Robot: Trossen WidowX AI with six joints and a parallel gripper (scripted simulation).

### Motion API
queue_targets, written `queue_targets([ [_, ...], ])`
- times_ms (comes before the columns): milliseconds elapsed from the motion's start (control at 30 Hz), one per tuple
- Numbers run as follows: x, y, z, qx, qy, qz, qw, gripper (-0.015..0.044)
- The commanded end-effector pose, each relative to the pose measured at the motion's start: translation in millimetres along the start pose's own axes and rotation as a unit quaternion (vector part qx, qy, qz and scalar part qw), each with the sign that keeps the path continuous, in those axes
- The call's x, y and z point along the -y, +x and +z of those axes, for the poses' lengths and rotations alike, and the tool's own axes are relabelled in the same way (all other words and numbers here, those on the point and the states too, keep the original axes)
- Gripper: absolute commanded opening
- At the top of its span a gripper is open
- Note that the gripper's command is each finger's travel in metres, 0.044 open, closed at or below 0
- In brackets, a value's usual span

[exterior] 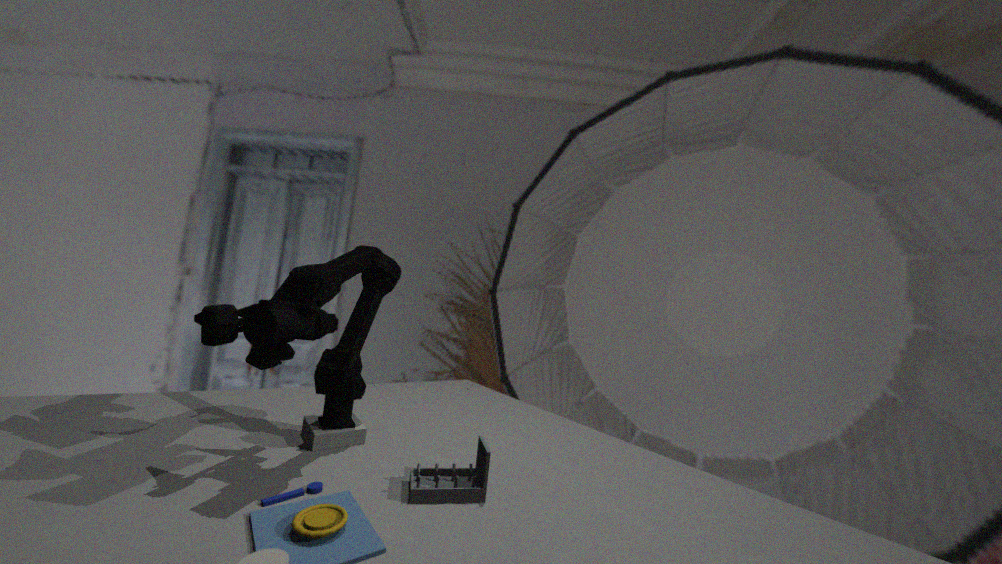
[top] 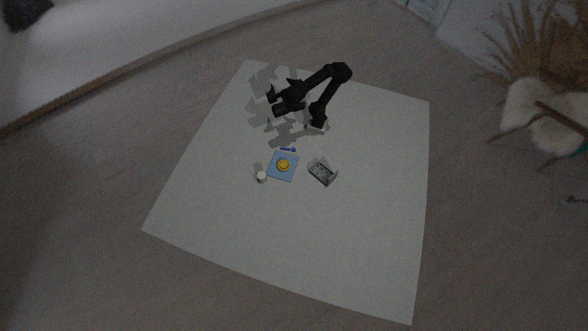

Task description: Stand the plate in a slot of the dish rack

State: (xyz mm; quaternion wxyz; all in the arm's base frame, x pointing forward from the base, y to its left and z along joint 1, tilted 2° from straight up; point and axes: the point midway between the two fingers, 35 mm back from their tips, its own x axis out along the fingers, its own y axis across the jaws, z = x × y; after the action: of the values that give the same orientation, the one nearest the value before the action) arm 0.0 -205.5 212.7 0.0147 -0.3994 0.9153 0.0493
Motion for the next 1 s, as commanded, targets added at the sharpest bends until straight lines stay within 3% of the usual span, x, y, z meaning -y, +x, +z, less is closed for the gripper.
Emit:
queue_targets([
  [0, 0.7, -0.2, 0.4, 0.002, 0.002, -0.001, 1.0, 0.04],
  [467, 56.4, -31.2, 34.1, 0.175, 0.143, -0.048, 0.973, 0.04],
  [967, 112.6, -100.6, 75.0, 0.381, 0.263, -0.03, 0.886, 0.04],
])
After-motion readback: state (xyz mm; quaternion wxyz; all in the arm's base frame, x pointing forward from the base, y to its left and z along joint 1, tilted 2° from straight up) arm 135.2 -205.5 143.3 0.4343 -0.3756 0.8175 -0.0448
